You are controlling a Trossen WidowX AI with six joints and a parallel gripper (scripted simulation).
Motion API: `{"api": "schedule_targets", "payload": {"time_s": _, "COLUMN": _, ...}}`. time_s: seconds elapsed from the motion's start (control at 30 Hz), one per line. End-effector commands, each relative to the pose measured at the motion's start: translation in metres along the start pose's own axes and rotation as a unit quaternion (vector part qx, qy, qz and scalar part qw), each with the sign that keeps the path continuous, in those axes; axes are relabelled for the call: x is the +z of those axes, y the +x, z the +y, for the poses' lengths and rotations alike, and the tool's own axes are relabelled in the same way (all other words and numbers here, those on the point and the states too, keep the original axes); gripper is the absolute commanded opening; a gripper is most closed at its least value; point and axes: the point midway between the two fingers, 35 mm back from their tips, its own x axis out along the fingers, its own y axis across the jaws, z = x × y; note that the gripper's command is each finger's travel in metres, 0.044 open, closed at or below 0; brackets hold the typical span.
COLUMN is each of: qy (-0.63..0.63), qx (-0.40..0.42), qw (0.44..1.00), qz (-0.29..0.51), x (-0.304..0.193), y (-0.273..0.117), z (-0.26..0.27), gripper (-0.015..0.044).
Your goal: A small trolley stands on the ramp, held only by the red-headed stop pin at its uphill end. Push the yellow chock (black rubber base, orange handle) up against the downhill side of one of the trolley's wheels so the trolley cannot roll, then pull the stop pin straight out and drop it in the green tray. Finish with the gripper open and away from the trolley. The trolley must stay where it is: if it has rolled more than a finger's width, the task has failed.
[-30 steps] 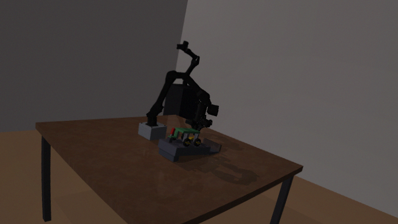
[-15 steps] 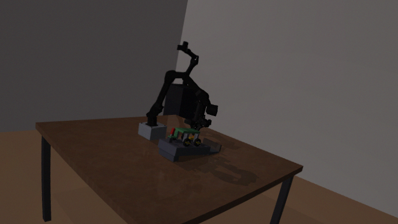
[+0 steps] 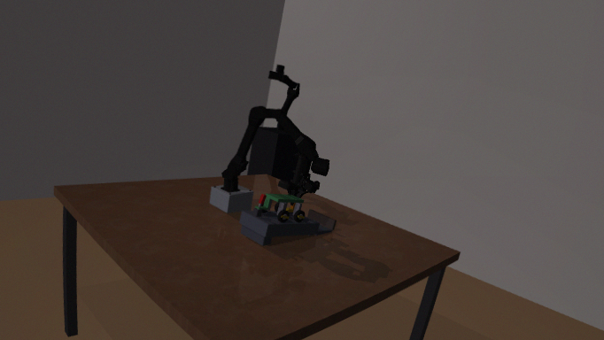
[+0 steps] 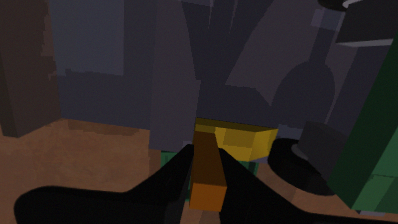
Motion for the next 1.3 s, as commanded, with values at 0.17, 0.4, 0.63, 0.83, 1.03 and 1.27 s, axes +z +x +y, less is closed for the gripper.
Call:
{"api": "schedule_targets", "payload": {"time_s": 0.17, "qy": 0.0, "qx": 0.0, "qw": 1.0, "qz": 0.0, "x": 0.0, "y": 0.0, "z": 0.0, "gripper": 0.0}}
{"api": "schedule_targets", "payload": {"time_s": 0.4, "qy": 0.0, "qx": 0.0, "qw": 1.0, "qz": 0.0, "x": 0.0, "y": 0.0, "z": 0.0, "gripper": 0.0184}}
{"api": "schedule_targets", "payload": {"time_s": 0.63, "qy": -0.001, "qx": -0.002, "qw": 1.0, "qz": 0.0, "x": 0.0, "y": -0.012, "z": 0.001, "gripper": 0.019}}
{"api": "schedule_targets", "payload": {"time_s": 0.83, "qy": -0.001, "qx": -0.003, "qw": 1.0, "qz": 0.0, "x": -0.002, "y": -0.031, "z": 0.0, "gripper": 0.019}}
{"api": "schedule_targets", "payload": {"time_s": 1.03, "qy": -0.001, "qx": -0.003, "qw": 1.0, "qz": 0.0, "x": -0.001, "y": -0.048, "z": 0.001, "gripper": 0.019}}
{"api": "schedule_targets", "payload": {"time_s": 1.27, "qy": -0.003, "qx": -0.003, "qw": 1.0, "qz": 0.003, "x": -0.002, "y": -0.052, "z": 0.001, "gripper": 0.0216}}
